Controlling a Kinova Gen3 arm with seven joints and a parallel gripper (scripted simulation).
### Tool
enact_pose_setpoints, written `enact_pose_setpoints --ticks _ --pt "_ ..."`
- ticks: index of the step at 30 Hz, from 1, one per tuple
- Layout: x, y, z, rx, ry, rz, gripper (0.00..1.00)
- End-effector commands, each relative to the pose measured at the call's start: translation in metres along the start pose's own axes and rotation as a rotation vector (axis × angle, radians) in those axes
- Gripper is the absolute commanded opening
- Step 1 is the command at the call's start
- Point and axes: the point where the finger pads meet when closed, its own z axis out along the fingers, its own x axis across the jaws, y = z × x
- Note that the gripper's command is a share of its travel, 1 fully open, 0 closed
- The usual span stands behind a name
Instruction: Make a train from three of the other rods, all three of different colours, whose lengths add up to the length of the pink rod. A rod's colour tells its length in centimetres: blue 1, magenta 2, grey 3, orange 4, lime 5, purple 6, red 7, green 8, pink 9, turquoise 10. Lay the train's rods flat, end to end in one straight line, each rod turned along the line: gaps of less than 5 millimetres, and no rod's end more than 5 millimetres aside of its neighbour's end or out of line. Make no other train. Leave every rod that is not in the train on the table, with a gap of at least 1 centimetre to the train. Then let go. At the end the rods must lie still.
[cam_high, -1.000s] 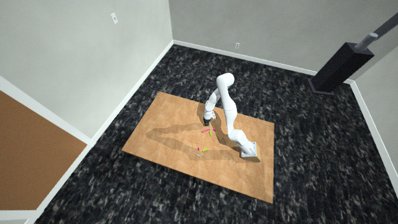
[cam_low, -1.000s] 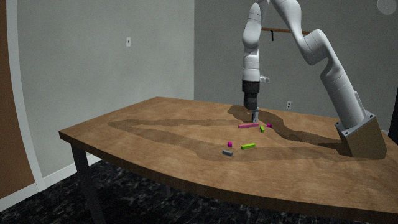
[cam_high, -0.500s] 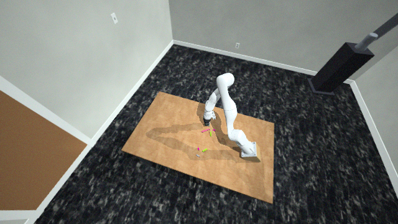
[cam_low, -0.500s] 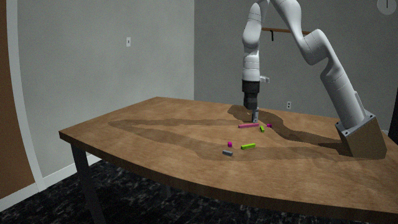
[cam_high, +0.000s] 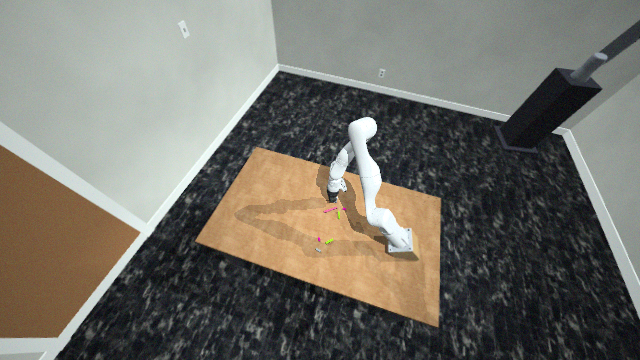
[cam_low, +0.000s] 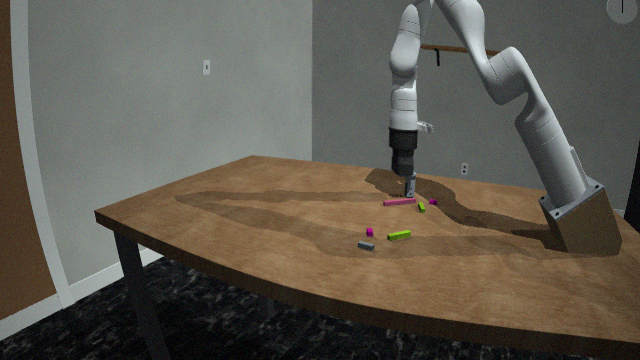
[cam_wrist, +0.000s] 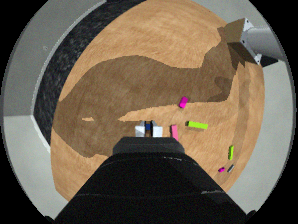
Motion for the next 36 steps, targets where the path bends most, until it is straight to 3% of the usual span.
enact_pose_setpoints --ticks 1,17,32,36 --pt "-0.001 -0.001 -0.001 0.0 -0.002 0.002 0.24" --pt "-0.001 -0.001 -0.029 0.0 -0.002 0.002 0.24" --pt "-0.001 -0.001 -0.081 0.0 -0.002 0.002 0.24" --pt "-0.001 -0.001 -0.086 0.0 -0.002 0.002 0.24"
